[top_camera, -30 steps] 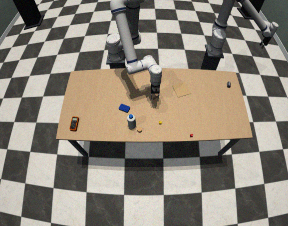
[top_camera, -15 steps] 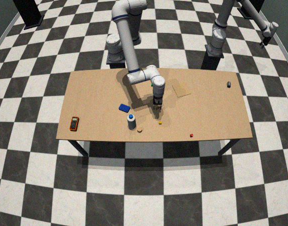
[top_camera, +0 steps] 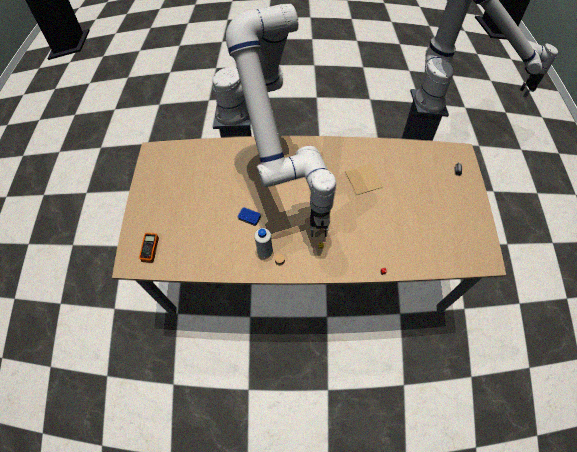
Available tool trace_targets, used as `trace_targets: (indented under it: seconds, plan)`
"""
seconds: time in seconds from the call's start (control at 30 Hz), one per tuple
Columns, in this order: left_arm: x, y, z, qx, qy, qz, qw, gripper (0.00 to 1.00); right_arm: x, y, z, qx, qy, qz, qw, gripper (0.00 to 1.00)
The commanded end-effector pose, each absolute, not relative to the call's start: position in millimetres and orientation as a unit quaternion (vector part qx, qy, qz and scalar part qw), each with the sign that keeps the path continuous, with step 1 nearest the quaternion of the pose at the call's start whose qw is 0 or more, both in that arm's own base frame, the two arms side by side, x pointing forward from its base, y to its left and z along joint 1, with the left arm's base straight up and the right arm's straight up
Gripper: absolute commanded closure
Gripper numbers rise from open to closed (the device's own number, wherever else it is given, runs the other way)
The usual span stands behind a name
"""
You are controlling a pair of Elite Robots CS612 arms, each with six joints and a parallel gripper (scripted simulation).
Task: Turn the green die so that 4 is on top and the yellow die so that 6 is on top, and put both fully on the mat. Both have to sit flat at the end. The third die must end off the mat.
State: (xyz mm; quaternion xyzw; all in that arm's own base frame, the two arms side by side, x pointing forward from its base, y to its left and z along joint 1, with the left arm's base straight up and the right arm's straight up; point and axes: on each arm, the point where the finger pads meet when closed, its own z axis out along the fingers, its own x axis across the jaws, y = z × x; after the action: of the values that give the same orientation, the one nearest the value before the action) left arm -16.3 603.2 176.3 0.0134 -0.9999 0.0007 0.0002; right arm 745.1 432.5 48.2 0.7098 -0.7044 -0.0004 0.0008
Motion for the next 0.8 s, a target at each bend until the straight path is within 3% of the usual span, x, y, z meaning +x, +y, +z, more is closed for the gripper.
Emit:
trace_targets:
  seconds: [0.0, 0.77]
  plan:
    - [-16, 604, 177, 0.013, -1.000, 0.000, 0.000, 0.00, 761, 436, 49, 0.710, -0.704, 0.000, 0.000, 0.00]
    - [-16, 604, 177, 0.013, -1.000, 0.000, 0.000, 0.00, 783, 439, 49, 0.710, -0.704, 0.000, 0.000, 0.00]
